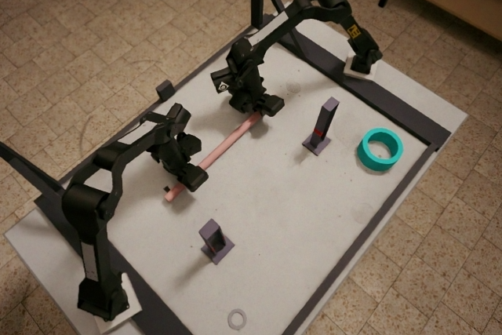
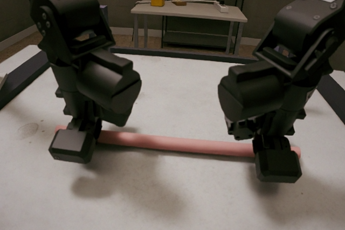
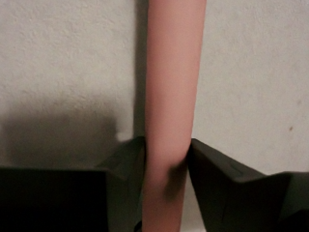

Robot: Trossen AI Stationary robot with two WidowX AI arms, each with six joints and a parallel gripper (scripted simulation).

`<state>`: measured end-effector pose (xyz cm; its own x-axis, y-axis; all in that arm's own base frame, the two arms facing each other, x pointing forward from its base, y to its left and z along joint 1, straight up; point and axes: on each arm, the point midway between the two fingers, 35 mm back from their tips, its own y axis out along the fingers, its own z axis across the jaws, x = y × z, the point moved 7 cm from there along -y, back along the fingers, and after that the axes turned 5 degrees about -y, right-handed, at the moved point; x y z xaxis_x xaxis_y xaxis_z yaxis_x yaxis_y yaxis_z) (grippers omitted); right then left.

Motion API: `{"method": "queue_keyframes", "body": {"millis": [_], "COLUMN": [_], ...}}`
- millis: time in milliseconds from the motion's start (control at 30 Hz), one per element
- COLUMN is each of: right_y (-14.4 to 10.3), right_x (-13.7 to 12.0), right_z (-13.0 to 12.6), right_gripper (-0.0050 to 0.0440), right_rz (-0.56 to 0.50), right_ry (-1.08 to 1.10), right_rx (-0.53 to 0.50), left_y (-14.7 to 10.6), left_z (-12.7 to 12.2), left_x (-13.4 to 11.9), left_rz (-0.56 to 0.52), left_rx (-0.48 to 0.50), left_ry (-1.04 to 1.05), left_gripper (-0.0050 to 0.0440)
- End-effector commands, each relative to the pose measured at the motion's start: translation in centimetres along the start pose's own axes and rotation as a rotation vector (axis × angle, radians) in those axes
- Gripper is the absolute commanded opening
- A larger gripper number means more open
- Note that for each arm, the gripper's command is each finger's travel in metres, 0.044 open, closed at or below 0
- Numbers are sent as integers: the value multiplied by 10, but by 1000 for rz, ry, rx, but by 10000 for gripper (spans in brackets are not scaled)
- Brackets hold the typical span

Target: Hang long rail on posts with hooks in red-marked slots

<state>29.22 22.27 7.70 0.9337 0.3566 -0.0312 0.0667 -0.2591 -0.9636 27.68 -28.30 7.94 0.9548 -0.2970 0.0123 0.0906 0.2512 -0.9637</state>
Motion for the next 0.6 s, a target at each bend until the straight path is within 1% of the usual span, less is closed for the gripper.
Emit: {"method": "queue_keyframes", "body": {"millis": [0, 33, 433, 567], "right_y": [-19, -19, -20, -30], "right_x": [1, 1, 1, 0], "right_z": [-3, -3, -3, -5], "right_gripper": [-50, -50, -50, -50], "right_rz": [-33, -33, -33, -34], "right_ry": [8, 8, 8, 8], "right_rx": [15, 15, 15, 15], "left_y": [-25, -25, -26, -36], "left_z": [2, 2, 3, 5], "left_x": [0, 0, 0, 0], "left_rz": [-37, -37, -37, -37], "left_rx": [-25, -25, -25, -26], "left_ry": [-9, -9, -9, -9], "left_gripper": [-43, -50, -50, -50]}}
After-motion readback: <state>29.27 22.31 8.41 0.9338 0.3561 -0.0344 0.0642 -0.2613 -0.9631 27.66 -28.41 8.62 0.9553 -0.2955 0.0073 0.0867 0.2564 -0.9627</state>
